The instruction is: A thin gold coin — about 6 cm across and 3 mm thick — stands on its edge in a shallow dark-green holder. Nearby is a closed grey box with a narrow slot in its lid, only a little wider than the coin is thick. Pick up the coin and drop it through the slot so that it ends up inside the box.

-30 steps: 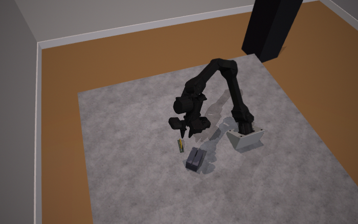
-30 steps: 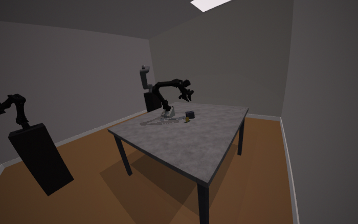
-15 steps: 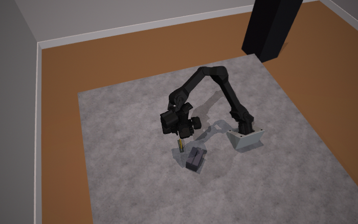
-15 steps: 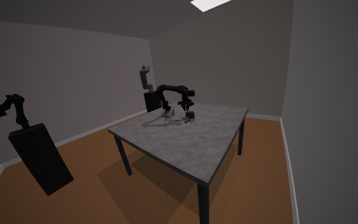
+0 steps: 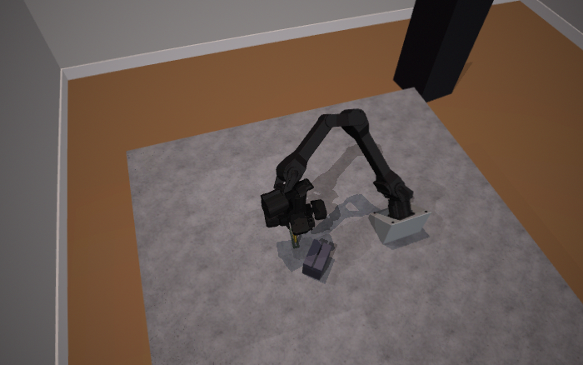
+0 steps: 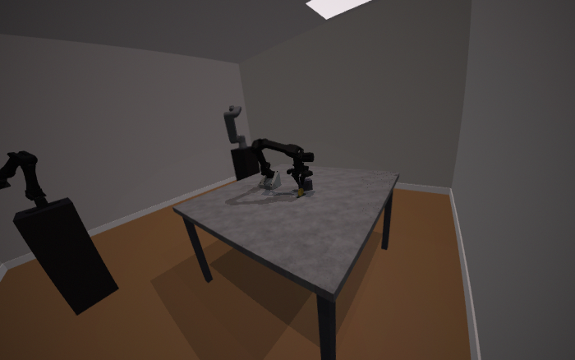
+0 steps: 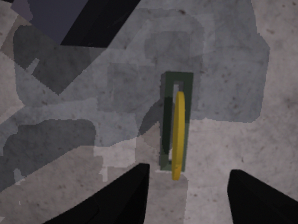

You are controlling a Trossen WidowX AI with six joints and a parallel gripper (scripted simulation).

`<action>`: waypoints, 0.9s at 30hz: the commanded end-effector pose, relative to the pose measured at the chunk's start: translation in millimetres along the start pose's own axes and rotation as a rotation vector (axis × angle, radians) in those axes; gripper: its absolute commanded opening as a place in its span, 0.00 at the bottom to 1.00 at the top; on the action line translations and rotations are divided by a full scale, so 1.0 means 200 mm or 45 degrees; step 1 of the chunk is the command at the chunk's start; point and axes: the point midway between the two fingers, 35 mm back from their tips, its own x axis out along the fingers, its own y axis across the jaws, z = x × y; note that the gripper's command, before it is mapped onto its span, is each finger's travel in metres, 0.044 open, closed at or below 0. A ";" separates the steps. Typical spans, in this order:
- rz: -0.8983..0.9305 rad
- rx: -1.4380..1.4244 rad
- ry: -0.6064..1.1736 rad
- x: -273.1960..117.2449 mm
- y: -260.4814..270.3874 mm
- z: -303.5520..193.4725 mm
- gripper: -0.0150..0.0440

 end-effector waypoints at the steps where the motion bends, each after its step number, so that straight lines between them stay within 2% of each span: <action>1: 0.011 -0.007 0.009 0.05 0.01 -0.01 0.53; 27: 0.011 -0.005 0.008 0.24 0.00 -0.01 0.53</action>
